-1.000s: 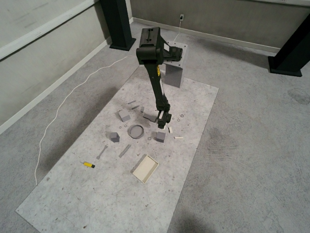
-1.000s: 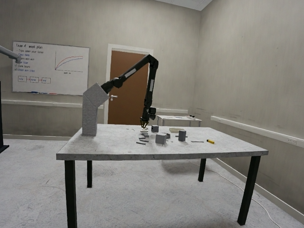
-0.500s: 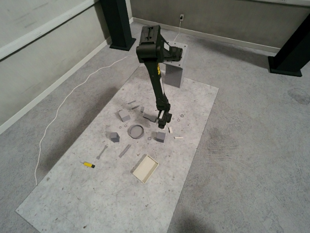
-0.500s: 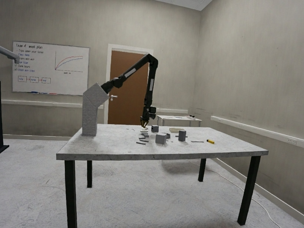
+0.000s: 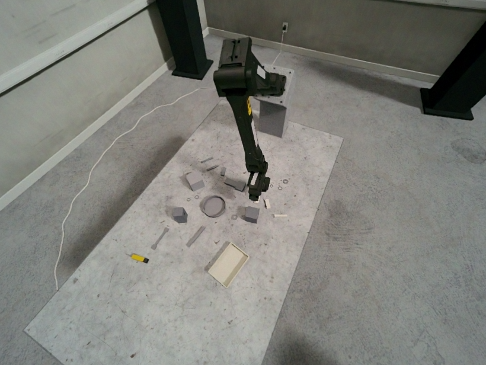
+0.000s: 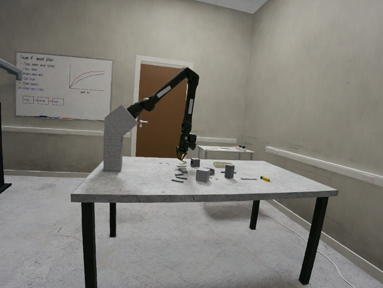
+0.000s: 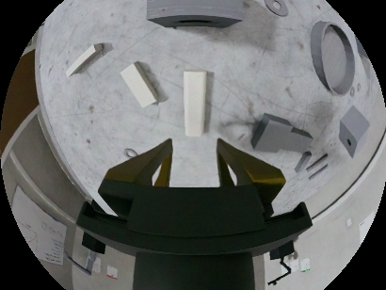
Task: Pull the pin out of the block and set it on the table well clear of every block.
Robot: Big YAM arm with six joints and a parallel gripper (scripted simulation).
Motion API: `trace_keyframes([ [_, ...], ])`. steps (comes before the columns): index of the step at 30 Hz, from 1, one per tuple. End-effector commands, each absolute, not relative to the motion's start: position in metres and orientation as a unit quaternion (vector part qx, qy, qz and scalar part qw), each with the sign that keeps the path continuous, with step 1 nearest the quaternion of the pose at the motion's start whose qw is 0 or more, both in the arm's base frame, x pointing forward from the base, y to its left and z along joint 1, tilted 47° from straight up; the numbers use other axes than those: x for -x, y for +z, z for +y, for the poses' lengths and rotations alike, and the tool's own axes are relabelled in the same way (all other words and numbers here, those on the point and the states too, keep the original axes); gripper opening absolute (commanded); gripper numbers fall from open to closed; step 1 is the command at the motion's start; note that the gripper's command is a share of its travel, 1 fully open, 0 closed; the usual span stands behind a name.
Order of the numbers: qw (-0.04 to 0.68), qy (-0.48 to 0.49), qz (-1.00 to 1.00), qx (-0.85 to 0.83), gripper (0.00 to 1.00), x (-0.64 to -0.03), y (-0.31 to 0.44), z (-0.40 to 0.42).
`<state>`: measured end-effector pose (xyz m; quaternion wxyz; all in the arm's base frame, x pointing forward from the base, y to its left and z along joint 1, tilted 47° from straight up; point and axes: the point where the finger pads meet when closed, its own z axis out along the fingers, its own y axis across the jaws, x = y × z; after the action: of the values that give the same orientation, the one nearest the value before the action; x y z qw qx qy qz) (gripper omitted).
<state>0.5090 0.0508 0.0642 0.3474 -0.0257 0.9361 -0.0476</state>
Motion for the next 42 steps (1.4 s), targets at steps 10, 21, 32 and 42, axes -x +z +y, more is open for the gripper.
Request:
trace_keyframes([
  [10, 0.351, -0.043, 0.935, 0.02, 0.44, -0.49, 0.083, 0.056],
  [21, 0.35, -0.043, 0.935, 0.02, 0.44, -0.487, 0.084, 0.056],
  [32, 0.342, -0.044, 0.938, 0.021, 0.44, -0.469, 0.092, 0.058],
  [42, 0.34, -0.045, 0.939, 0.022, 0.44, -0.464, 0.094, 0.058],
])
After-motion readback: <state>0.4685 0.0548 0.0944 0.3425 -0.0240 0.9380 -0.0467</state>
